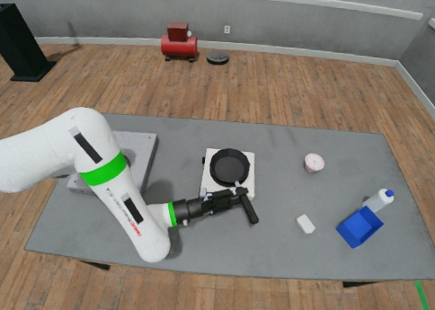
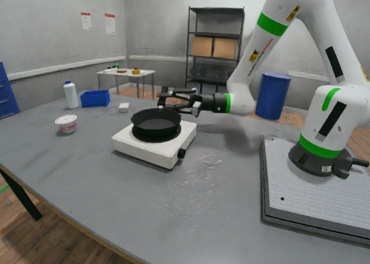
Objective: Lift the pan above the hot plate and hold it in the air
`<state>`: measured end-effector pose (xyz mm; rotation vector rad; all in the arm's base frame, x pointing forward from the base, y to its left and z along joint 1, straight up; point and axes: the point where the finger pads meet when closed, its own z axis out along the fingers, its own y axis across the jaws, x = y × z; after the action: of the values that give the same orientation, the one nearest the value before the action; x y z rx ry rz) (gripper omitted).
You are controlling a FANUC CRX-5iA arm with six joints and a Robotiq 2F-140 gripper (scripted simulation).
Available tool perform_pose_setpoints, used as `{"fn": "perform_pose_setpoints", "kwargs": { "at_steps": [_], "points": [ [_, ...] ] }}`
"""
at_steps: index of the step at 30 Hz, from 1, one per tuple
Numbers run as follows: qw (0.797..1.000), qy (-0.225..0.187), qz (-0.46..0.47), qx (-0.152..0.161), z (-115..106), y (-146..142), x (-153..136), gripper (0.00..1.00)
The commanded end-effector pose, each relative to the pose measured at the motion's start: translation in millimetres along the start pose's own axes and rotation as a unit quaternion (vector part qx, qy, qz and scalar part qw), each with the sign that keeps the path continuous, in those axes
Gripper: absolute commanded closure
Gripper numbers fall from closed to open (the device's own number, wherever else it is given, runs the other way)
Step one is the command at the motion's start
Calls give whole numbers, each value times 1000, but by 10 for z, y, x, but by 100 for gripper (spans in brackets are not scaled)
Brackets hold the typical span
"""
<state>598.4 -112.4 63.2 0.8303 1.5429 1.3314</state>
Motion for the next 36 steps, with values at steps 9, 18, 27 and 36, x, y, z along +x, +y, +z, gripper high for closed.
{"fn": "perform_pose_setpoints", "kwargs": {
  "at_steps": [9, 18, 27, 36],
  "points": [
    [1000, 0, -1, -1, 70, 8, -5, 59],
    [1000, 0, -1, -1, 90, 8, -5, 59],
    [1000, 0, -1, -1, 94, 8, -5, 59],
    [1000, 0, -1, -1, 94, 8, -5, 59]
  ]
}}
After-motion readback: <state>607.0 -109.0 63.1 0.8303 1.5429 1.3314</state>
